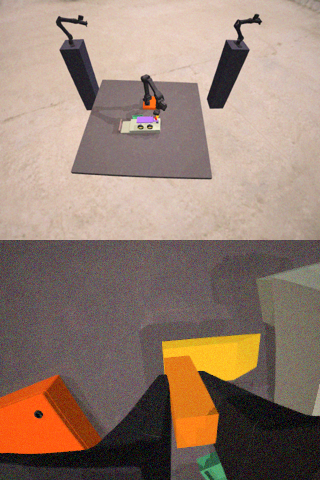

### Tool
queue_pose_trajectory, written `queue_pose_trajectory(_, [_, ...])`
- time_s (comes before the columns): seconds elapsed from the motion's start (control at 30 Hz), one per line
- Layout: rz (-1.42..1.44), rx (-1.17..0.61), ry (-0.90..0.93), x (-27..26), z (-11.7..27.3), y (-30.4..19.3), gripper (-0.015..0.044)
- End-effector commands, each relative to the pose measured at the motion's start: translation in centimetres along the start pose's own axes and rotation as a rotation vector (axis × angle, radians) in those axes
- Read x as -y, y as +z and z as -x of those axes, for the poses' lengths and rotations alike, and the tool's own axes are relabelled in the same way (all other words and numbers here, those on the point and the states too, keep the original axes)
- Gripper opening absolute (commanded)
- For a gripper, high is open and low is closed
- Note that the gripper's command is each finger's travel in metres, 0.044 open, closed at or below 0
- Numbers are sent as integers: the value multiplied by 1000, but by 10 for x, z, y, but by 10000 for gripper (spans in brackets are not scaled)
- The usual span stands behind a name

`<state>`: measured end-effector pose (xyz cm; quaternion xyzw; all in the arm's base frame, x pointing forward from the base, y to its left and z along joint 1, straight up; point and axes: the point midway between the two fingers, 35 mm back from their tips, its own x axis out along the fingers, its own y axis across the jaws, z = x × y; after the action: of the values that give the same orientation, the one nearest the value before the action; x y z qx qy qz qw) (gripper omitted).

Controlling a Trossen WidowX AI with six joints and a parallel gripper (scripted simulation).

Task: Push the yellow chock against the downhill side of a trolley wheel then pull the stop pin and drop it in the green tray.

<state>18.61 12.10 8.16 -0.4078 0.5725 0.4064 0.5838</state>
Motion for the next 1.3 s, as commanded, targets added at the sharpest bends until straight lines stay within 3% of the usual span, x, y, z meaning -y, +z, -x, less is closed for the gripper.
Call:
queue_pose_trajectory(0.0, [4, 7, -1, 0, 15, 1, 0])
queue_pose_trajectory(0.97, [4, 7, -1, 1, 95, 3, 0])
queue_pose_trajectory(1.27, [-41, 7, -1, 1, 97, 3, 0])
